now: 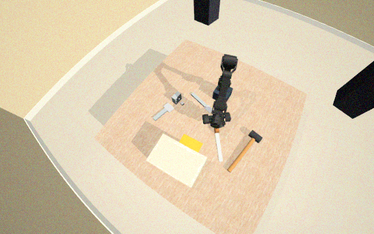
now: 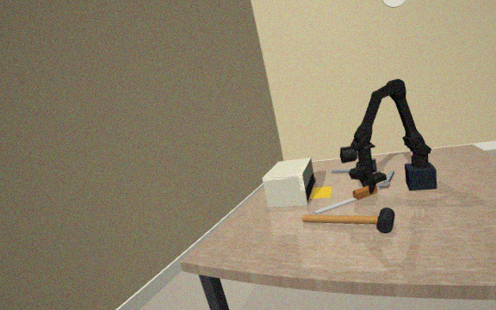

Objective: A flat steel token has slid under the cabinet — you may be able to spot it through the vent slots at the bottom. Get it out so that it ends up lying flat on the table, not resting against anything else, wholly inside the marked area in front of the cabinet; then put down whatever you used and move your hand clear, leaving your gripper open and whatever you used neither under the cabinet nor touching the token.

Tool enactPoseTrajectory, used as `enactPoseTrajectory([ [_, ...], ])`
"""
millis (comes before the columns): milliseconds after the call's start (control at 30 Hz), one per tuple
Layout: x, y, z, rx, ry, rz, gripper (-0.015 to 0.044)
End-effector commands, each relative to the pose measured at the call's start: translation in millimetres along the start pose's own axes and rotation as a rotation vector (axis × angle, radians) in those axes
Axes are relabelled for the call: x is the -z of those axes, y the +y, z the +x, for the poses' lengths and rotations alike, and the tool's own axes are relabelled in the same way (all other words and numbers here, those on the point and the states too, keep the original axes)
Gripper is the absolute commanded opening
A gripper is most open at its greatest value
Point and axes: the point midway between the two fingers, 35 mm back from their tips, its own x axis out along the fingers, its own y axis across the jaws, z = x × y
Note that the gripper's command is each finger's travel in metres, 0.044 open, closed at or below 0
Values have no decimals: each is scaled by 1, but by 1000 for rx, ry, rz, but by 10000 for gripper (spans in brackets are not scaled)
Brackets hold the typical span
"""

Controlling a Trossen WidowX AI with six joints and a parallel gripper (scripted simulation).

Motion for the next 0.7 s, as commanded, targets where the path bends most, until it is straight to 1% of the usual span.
enactPoseTrajectory([
  [0,0,-6,-1,3,-2,4,0],
  [667,5,-26,-1,5,-2,3,0],
])
